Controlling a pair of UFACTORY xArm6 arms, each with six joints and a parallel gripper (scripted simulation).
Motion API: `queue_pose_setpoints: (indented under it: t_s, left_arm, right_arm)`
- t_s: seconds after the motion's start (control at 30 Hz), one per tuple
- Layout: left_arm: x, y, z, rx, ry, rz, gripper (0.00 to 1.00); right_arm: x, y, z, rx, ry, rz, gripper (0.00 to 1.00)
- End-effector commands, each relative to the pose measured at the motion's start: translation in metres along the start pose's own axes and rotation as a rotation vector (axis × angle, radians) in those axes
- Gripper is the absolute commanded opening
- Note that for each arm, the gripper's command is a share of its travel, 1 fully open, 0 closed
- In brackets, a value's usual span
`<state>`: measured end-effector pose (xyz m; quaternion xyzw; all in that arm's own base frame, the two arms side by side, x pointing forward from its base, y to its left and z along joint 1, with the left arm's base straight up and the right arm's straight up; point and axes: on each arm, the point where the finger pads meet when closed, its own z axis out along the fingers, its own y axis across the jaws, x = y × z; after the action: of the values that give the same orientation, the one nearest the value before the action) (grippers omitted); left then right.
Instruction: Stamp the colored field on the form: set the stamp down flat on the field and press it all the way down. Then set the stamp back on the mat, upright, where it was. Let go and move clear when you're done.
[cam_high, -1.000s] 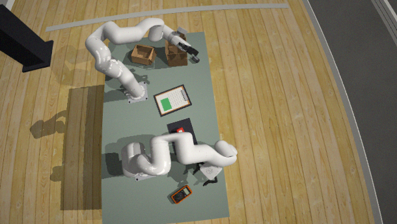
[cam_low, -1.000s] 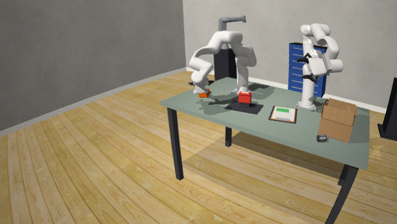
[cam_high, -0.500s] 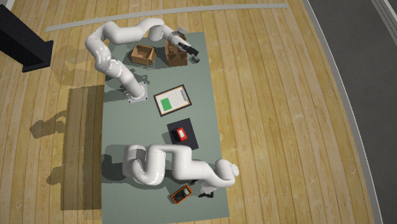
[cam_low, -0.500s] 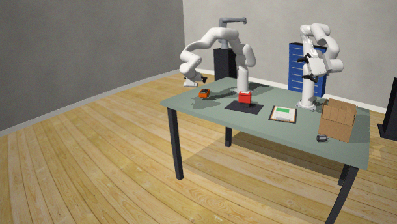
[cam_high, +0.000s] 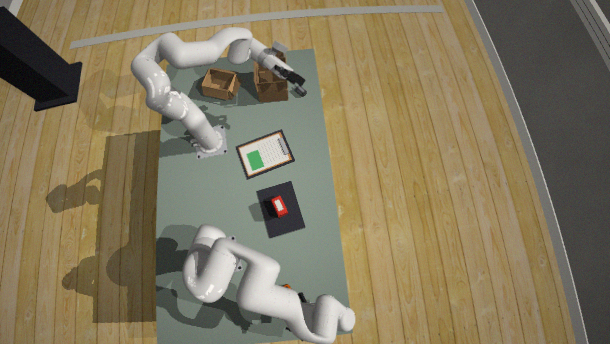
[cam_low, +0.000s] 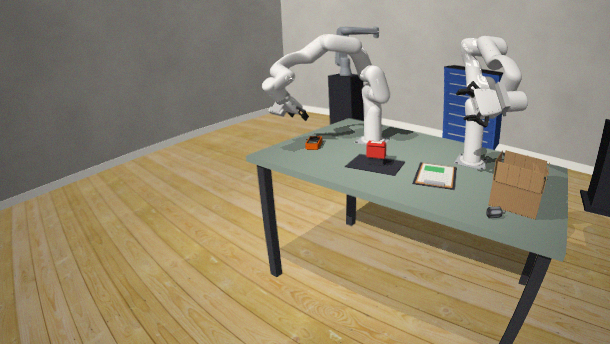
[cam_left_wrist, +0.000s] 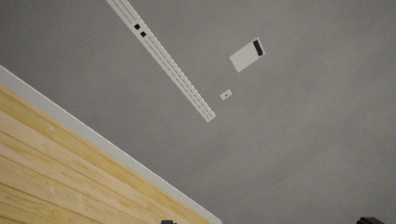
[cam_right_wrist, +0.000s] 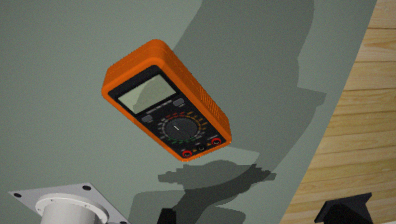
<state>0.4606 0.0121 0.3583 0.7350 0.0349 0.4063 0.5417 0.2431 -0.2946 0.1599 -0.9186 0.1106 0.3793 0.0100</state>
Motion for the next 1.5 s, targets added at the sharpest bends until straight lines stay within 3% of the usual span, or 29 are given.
queue_pose_setpoints:
  t_s: [0.0,0.43,0.5,0.8,1.0,1.47]
  left_arm:
    - [0.001,0.001,0.0,-0.001,0.001,0.004,1.0]
    - [0.001,0.001,0.0,-0.001,0.001,0.004,1.0]
    - [0.001,0.001,0.0,-0.001,0.001,0.004,1.0]
    - [0.001,0.001,0.0,-0.001,0.001,0.004,1.0]
    - [0.001,0.001,0.0,-0.001,0.001,0.004,1.0]
    - [0.001,0.001,0.0,-0.001,0.001,0.004,1.0]
  right_arm:
    - [-0.015,0.025,0.008,0.078,0.08,0.104,1.0]
    - [-0.096,0.105,0.055,0.355,0.304,0.585,1.0]
    - [-0.096,0.105,0.055,0.355,0.304,0.585,1.0]
    - [-0.157,0.14,0.089,0.493,0.423,0.913,1.0]
    - [-0.193,0.155,0.108,0.555,0.481,1.1,1.0]
    - [-0.243,0.167,0.135,0.622,0.547,1.347,1.0]
